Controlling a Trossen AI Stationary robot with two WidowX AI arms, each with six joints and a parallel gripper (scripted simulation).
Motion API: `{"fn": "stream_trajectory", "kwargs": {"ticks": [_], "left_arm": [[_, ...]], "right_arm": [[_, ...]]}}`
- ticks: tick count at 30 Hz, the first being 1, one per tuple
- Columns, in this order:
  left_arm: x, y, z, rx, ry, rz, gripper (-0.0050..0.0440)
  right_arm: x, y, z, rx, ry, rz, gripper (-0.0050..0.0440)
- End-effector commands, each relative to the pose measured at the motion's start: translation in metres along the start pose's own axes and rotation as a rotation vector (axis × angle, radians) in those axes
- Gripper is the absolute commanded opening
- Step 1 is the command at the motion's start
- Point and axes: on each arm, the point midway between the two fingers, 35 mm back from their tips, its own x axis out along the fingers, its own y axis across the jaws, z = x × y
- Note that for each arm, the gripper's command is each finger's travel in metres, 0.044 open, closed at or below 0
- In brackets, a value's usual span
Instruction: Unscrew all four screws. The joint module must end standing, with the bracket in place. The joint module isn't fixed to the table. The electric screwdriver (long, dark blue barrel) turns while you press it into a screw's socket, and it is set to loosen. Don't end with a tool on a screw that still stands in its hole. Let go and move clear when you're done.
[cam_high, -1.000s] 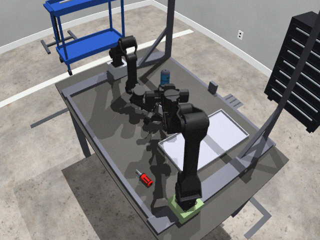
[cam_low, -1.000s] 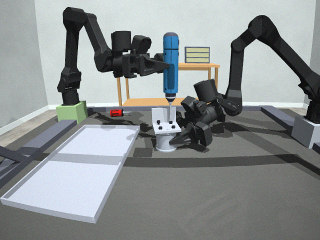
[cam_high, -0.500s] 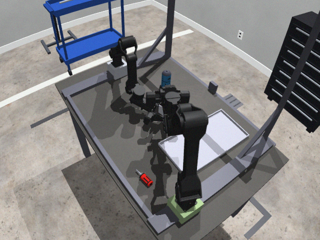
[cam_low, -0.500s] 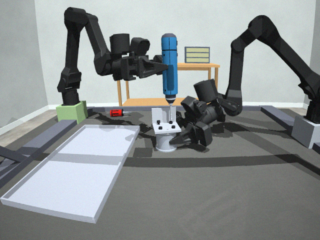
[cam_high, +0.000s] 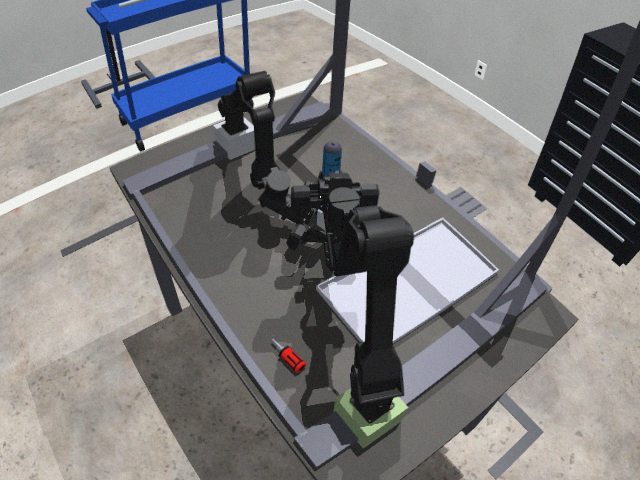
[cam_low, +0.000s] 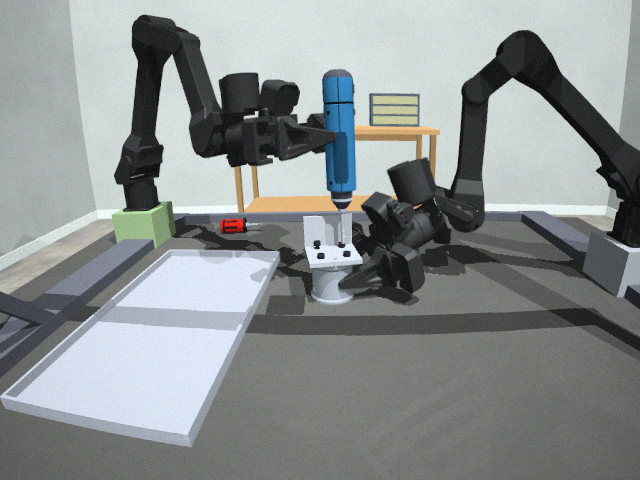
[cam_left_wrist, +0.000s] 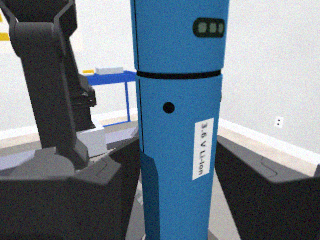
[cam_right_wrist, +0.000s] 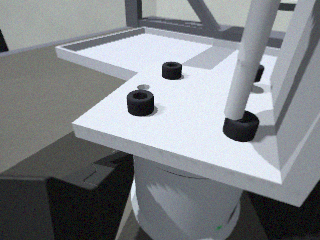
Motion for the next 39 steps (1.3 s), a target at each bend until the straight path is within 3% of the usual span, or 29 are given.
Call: {"fn": "stream_trajectory", "kwargs": {"ticks": [1, 6, 8, 13, 17, 24, 27, 35, 39], "left_arm": [[-0.001, 0.006, 0.000, 0.005, -0.005, 0.015, 0.0162], [-0.002, 0.007, -0.001, 0.005, -0.005, 0.015, 0.0162], [0.000, 0.007, 0.013, 0.010, -0.022, 0.015, 0.0162], [-0.002, 0.007, -0.006, 0.007, 0.019, 0.014, 0.0162], [0.000, 0.007, 0.008, 0.011, 0.000, 0.014, 0.0162], [0.002, 0.001, -0.005, 0.004, 0.029, 0.011, 0.0162], [0.004, -0.001, 0.010, -0.006, 0.014, 0.012, 0.0162], [-0.001, 0.000, -0.008, -0.008, 0.060, 0.007, 0.0162], [0.002, 0.002, -0.004, -0.005, 0.048, 0.012, 0.0162]], "right_arm": [[0.000, -0.004, 0.013, -0.021, -0.025, -0.006, 0.0241], [0.000, -0.004, 0.013, -0.021, -0.025, -0.006, 0.0241], [0.000, -0.004, 0.013, -0.021, -0.025, -0.006, 0.0241], [0.000, -0.004, 0.013, -0.021, -0.025, -0.006, 0.0241], [0.000, -0.004, 0.013, -0.021, -0.025, -0.006, 0.0241], [0.000, -0.004, 0.013, -0.021, -0.025, -0.006, 0.0241], [0.000, -0.004, 0.013, -0.021, -0.025, -0.006, 0.0241], [0.000, -0.004, 0.013, -0.021, -0.025, -0.006, 0.0241], [0.000, -0.004, 0.013, -0.021, -0.025, -0.006, 0.0241]]}}
